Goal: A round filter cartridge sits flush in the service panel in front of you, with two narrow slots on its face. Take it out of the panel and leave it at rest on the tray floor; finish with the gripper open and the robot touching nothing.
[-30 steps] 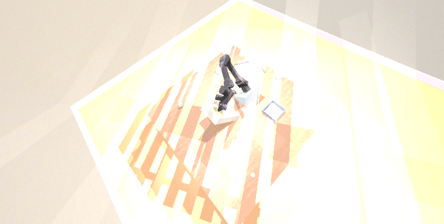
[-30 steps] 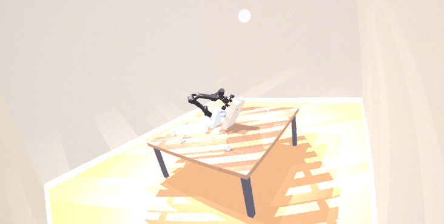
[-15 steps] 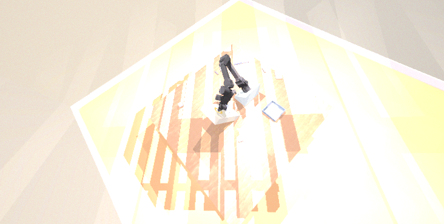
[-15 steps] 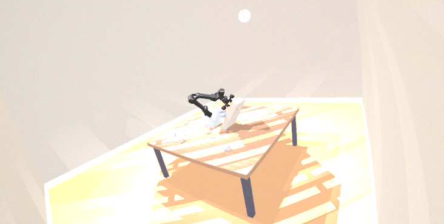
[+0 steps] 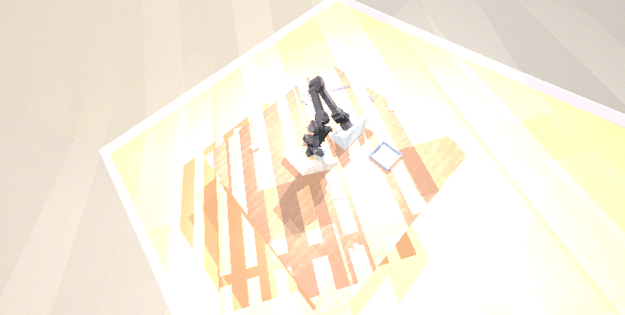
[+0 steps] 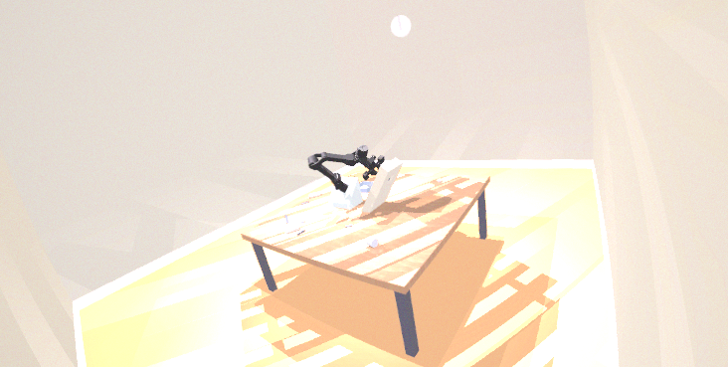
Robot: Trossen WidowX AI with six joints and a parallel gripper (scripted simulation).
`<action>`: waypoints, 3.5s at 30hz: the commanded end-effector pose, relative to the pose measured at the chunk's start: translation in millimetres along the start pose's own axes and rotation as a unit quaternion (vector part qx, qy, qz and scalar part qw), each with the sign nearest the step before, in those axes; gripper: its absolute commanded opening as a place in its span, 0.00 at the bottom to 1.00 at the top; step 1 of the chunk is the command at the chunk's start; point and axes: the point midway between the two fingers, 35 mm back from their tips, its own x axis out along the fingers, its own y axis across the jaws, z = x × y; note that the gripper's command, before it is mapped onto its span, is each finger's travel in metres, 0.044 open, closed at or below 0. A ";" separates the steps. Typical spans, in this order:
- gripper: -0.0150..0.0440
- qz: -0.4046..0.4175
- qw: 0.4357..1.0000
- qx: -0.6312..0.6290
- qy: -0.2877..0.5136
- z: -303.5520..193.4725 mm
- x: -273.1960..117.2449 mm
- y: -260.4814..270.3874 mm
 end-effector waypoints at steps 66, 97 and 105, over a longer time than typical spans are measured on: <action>0.25 0.006 0.804 -0.594 0.005 0.4 9.2 -0.4; 0.25 0.006 0.804 -0.594 0.005 0.4 9.2 -0.4; 0.25 0.006 0.800 -0.601 0.002 -1.0 -5.9 2.5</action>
